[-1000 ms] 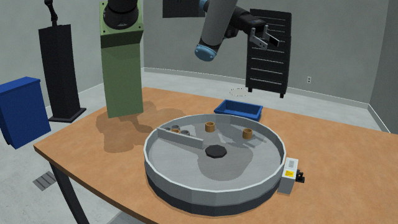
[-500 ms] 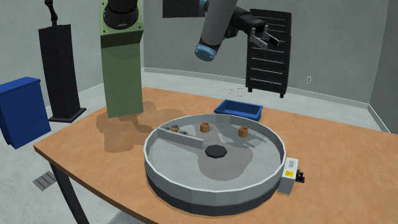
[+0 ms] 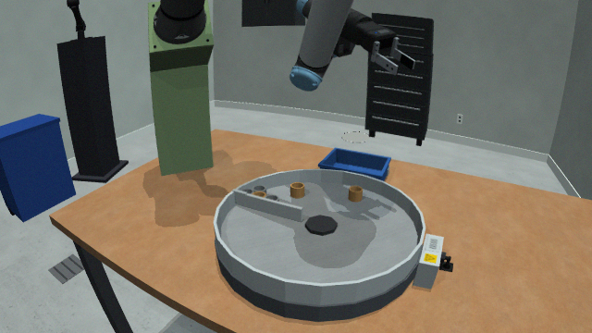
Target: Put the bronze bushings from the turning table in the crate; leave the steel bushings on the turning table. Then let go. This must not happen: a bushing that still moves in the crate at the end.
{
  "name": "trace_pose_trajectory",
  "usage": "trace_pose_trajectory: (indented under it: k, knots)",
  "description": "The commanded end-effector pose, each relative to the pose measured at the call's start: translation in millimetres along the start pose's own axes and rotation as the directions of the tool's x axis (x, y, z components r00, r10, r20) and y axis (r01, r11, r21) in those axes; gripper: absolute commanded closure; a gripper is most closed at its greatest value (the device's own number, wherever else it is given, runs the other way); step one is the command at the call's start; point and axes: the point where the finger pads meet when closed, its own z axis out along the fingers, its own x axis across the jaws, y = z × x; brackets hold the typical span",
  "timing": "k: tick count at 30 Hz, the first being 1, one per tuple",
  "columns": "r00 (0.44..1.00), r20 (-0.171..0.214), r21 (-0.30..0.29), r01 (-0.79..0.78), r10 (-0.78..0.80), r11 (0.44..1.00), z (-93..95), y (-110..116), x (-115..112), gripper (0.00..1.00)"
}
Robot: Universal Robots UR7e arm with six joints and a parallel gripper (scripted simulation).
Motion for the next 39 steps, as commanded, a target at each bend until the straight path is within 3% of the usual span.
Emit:
trace_pose_trajectory:
  k: [1, 7, 8, 12, 24, 25, 29, 39]
  knots:
    - [0.998, 0.065, 0.23, -0.027, 0.012, 0.973, -11.0, -18, -12, 0.0]
    - [0.998, 0.065, 0.23, -0.027, 0.012, 0.973, -11.0, -18, -12, 0.0]
    - [1.0, 0.012, 0.046, -0.005, 0.004, 0.999, -4.9, 0, -1, 0.0]
    - [0.998, 0.065, 0.23, -0.027, 0.012, 0.973, -24.3, -1, -6, 0.0]
    - [0.998, 0.065, 0.23, -0.027, 0.012, 0.973, -24.3, -1, -6, 0.0]
    - [1.0, 0.012, 0.046, -0.005, 0.004, 0.999, -4.6, -1, -1, 0.0]
    - [0.998, 0.065, 0.231, -0.027, 0.012, 0.973, -22.8, -7, -8, 0.0]
    - [0.998, 0.065, 0.231, -0.027, 0.012, 0.973, -22.8, -7, -8, 0.0]
